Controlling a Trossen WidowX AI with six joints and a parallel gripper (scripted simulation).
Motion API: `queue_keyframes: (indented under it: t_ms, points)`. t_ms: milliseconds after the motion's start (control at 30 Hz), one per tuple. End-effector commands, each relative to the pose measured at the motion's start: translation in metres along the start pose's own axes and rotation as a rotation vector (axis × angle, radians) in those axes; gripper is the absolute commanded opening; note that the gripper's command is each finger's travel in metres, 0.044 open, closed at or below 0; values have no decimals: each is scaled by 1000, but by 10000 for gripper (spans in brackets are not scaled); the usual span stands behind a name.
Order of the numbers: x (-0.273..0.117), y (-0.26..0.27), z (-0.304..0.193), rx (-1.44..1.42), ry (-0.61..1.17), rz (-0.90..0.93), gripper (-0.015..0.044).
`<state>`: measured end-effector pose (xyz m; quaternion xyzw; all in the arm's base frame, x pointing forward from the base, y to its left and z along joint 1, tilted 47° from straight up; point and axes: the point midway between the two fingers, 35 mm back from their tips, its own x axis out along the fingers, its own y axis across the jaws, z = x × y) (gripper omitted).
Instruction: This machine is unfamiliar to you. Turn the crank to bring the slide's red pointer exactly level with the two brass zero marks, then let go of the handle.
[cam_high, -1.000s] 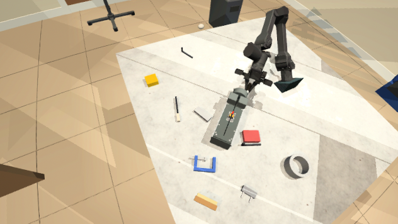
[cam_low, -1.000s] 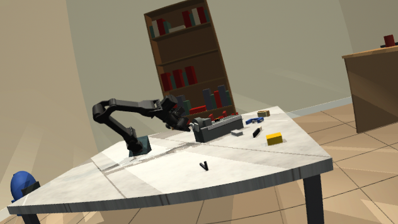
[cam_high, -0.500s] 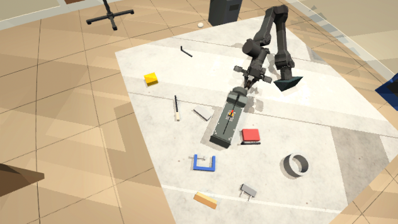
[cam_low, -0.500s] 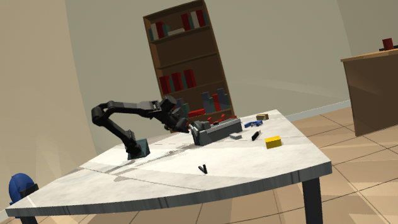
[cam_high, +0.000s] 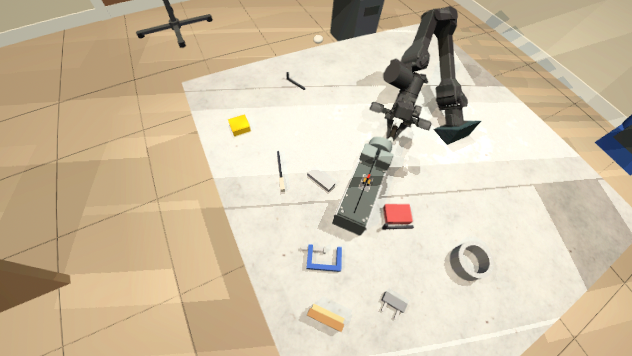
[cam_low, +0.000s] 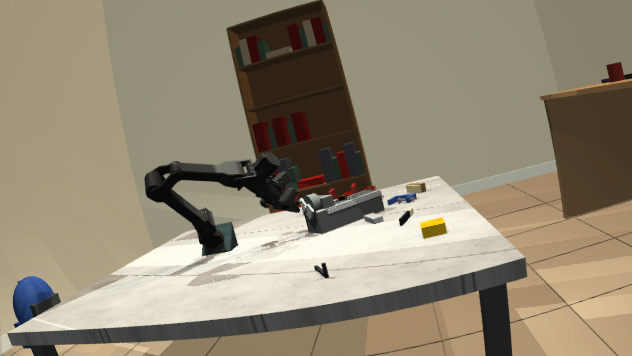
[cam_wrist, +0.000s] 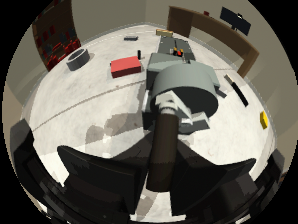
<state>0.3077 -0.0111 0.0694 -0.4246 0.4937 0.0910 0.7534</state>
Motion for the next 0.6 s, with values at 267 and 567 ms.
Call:
queue_keyframes:
  t_ms: [267, 567]
  points:
    - [-6, -8, 5, 5, -13, -12, 0]
    - [-6, -9, 5, 5, -13, -12, 0]
